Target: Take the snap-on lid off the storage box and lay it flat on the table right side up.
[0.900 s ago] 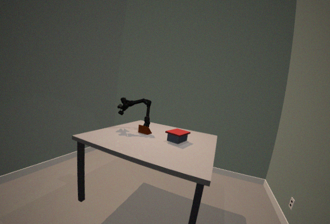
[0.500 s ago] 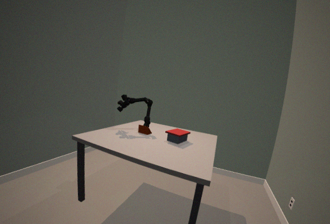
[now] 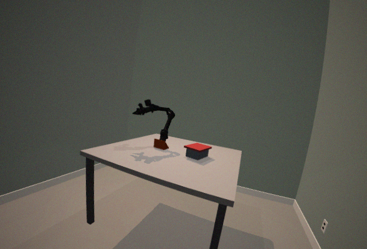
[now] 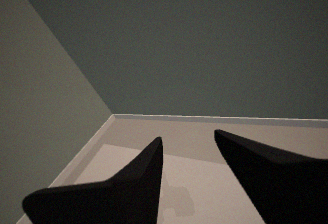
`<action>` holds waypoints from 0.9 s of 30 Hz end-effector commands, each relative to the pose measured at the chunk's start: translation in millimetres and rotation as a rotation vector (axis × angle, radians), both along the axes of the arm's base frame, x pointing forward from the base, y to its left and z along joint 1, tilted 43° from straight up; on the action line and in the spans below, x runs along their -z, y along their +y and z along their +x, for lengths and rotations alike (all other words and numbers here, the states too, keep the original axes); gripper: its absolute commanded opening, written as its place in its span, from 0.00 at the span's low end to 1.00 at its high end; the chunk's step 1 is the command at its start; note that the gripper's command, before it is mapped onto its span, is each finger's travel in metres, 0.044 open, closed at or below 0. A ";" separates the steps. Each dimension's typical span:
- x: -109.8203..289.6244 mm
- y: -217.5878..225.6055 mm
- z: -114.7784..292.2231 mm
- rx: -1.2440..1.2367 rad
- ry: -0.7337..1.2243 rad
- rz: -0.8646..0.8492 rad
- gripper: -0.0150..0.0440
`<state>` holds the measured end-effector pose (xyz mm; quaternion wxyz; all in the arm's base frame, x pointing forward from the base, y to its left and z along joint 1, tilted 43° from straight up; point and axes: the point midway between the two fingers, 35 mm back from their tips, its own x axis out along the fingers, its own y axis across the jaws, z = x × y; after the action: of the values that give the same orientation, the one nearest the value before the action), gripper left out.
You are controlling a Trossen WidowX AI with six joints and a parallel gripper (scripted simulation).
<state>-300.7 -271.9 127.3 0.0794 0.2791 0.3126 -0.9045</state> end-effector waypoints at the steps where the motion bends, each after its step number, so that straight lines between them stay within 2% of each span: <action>1: 3.2 -26.4 35.4 -0.080 -0.077 -0.132 0.65; 7: 8.8 -74.6 129.8 -0.251 -0.307 -0.368 0.65; 9: 8.4 -78.0 140.7 -0.268 -0.333 -0.387 0.65; 14: 7.0 -92.2 220.5 -0.375 -0.547 -0.499 0.65; 17: 5.8 -91.7 270.2 -0.425 -0.696 -0.543 0.65; 19: 5.8 -90.6 281.6 -0.433 -0.733 -0.550 0.65; 21: 5.5 -85.5 312.9 -0.451 -0.840 -0.563 0.65; 27: 1.5 -48.8 410.3 -0.470 -1.201 -0.528 0.65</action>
<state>72.3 -340.4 123.1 0.4882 0.5794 0.0383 -0.6515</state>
